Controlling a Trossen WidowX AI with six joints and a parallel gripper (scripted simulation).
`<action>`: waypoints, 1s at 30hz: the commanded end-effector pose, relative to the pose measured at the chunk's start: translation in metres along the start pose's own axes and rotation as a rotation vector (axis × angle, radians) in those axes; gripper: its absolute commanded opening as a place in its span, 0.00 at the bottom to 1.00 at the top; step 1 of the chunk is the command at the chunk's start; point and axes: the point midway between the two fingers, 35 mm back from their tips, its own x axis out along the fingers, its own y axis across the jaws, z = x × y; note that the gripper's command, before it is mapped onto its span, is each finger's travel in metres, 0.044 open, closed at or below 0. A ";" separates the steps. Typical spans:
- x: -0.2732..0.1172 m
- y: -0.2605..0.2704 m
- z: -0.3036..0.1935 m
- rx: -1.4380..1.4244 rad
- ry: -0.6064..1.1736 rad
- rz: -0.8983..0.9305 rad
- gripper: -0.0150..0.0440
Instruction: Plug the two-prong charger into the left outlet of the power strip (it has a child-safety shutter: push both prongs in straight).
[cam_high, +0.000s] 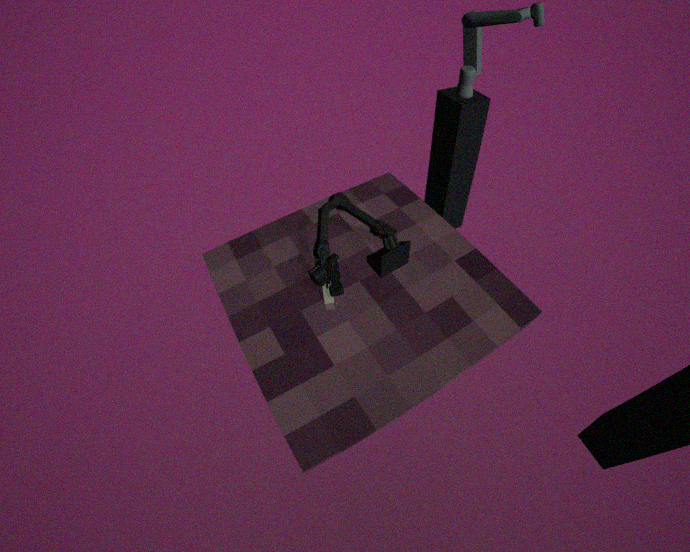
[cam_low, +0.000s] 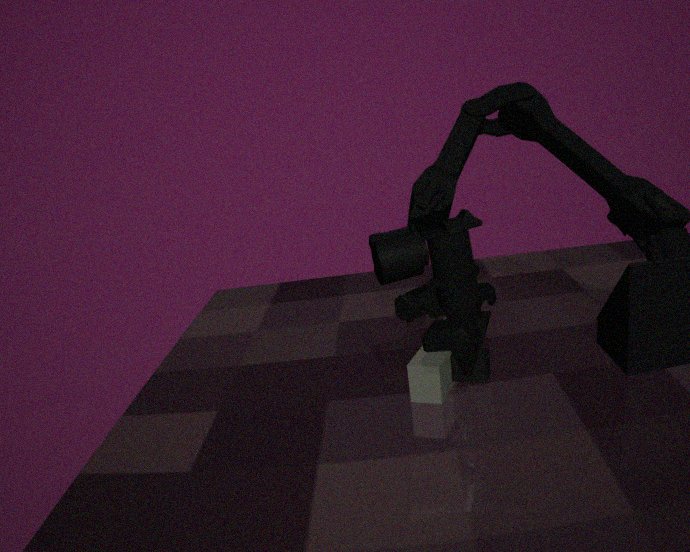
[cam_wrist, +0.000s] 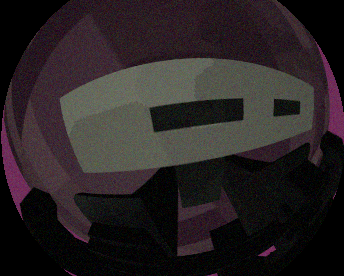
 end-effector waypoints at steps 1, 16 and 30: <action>0.001 0.000 0.008 0.025 -0.022 0.005 0.25; 0.001 0.000 0.006 0.025 -0.022 0.005 0.25; 0.000 0.000 0.004 0.025 -0.022 0.005 0.25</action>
